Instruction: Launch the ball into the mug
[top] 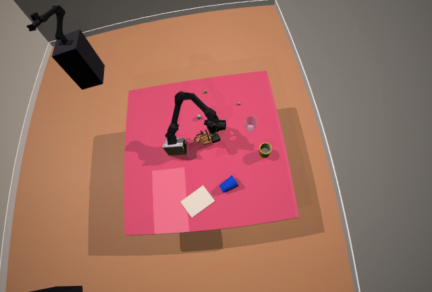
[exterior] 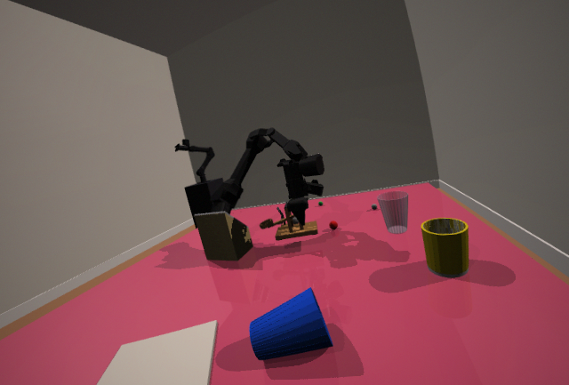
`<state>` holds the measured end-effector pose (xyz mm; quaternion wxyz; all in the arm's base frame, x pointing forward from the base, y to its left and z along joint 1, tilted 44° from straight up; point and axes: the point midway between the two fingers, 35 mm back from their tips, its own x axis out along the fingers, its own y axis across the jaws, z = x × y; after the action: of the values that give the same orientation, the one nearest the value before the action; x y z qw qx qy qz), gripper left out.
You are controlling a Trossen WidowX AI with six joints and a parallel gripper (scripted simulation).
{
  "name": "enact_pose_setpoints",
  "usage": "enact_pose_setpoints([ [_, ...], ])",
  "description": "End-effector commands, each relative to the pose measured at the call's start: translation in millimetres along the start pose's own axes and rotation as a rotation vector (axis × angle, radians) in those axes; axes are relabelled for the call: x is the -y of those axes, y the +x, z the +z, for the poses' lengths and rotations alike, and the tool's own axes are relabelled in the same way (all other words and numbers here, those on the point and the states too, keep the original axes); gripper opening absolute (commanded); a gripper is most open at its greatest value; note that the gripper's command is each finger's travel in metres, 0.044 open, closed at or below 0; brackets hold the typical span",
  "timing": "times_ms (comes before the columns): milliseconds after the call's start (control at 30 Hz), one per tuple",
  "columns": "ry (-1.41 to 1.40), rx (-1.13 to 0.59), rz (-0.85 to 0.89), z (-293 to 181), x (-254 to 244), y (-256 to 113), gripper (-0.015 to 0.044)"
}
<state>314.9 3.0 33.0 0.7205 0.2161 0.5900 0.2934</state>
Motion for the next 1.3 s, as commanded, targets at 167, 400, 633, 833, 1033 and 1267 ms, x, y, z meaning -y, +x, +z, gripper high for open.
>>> enact_pose_setpoints([
  [167,0.299,0.014,-0.014,48,90,-7,0.0],
  [400,0.418,0.016,-0.011,57,135,-3,0.0],
  [633,0.415,0.016,-0.012,57,138,-3,0.0],
  [833,0.415,0.016,-0.012,58,139,6,0.0],
  [1033,0.415,0.016,-0.012,58,139,15,0.0],
  [1267,0.415,0.017,-0.011,58,140,27,0.0],
])
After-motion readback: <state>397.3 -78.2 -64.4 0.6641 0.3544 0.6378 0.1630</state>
